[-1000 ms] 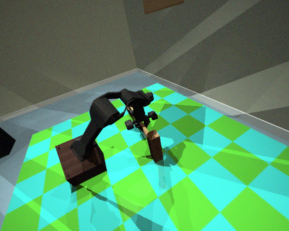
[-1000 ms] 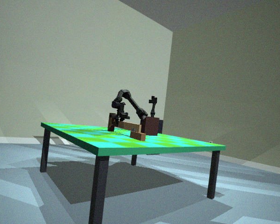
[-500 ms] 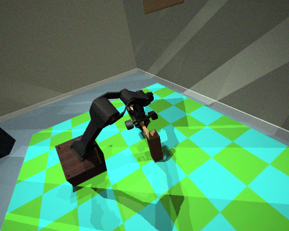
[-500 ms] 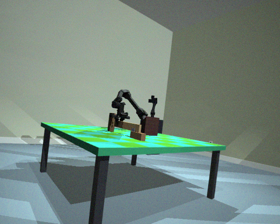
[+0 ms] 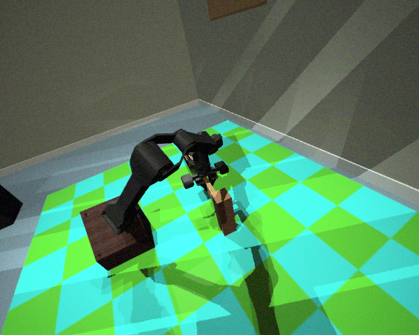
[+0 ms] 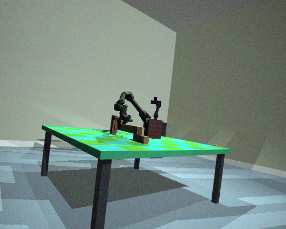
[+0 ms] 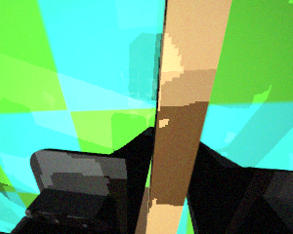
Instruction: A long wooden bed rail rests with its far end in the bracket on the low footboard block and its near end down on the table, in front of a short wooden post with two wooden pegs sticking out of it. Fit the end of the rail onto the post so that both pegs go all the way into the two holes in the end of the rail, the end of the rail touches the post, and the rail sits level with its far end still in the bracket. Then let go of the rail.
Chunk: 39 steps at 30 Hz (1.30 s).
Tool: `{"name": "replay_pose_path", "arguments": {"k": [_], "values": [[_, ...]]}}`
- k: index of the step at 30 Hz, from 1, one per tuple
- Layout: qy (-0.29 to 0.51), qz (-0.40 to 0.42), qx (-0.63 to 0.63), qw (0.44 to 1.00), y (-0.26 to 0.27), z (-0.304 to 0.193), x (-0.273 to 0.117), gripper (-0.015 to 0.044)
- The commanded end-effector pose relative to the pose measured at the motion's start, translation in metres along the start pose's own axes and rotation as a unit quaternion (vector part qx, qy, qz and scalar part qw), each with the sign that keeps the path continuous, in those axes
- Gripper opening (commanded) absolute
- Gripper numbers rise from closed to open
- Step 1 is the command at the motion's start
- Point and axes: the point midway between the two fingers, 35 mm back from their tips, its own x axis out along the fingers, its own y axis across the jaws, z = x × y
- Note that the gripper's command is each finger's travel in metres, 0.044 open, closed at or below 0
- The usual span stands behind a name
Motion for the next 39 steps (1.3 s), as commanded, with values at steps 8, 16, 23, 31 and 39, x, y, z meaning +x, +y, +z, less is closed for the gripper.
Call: {"name": "replay_pose_path", "arguments": {"k": [8,16,23,31,39], "values": [[-0.002,-0.003,-0.001,1.000,-0.0008,0.0003,-0.0019,0.0000],[-0.002,-0.003,-0.001,1.000,-0.0010,0.0023,-0.0033,0.0000],[-0.002,-0.003,-0.001,1.000,-0.0011,0.0029,-0.0044,0.0000],[-0.002,-0.003,-0.001,1.000,-0.0010,0.0029,-0.0032,0.0000],[-0.002,-0.003,-0.001,1.000,-0.0008,0.0029,-0.0020,0.0000]]}}
